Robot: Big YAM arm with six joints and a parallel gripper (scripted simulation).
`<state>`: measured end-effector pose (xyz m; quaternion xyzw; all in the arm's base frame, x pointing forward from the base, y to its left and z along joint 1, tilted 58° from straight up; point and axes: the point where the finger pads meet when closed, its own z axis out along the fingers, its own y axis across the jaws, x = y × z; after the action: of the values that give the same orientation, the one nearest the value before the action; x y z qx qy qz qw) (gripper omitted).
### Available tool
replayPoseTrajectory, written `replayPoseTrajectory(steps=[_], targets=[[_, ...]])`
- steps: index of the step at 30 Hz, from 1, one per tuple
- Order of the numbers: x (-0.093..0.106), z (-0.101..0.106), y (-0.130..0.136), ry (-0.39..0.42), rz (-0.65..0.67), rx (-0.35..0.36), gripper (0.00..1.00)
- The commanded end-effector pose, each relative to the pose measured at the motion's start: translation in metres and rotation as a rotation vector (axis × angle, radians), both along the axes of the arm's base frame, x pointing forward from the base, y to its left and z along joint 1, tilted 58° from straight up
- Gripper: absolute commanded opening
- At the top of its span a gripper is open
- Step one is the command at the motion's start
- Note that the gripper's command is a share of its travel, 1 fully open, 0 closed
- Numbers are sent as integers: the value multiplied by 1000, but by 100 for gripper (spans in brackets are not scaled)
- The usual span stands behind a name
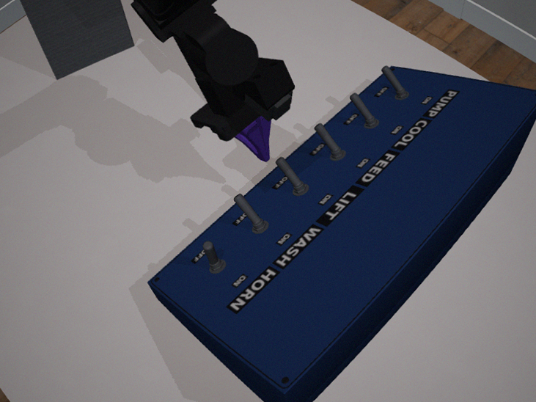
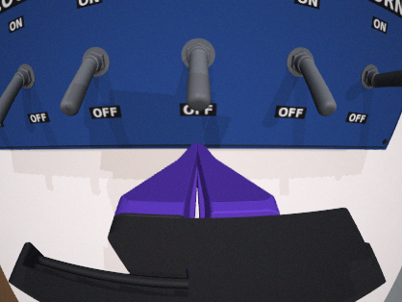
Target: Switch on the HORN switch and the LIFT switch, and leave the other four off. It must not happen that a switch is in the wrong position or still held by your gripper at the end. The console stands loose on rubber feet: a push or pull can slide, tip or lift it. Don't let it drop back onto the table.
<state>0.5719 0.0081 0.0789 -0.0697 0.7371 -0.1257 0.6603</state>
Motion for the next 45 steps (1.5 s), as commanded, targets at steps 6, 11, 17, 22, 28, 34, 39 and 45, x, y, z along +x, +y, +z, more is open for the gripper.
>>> replayPoseTrajectory(steps=[6, 11, 17, 22, 28, 34, 39, 45], targets=[[0, 0, -3, -6, -1, -11, 0], [0, 0, -3, -6, -1, -11, 0], [0, 0, -3, -6, -1, -11, 0], [0, 0, -3, -6, -1, -11, 0], [0, 0, -3, -6, -1, -11, 0], [1, 1, -4, -7, -2, -11, 0], [1, 3, -5, -6, -3, -11, 0], [1, 7, -4, -10, -2, -10, 0]])
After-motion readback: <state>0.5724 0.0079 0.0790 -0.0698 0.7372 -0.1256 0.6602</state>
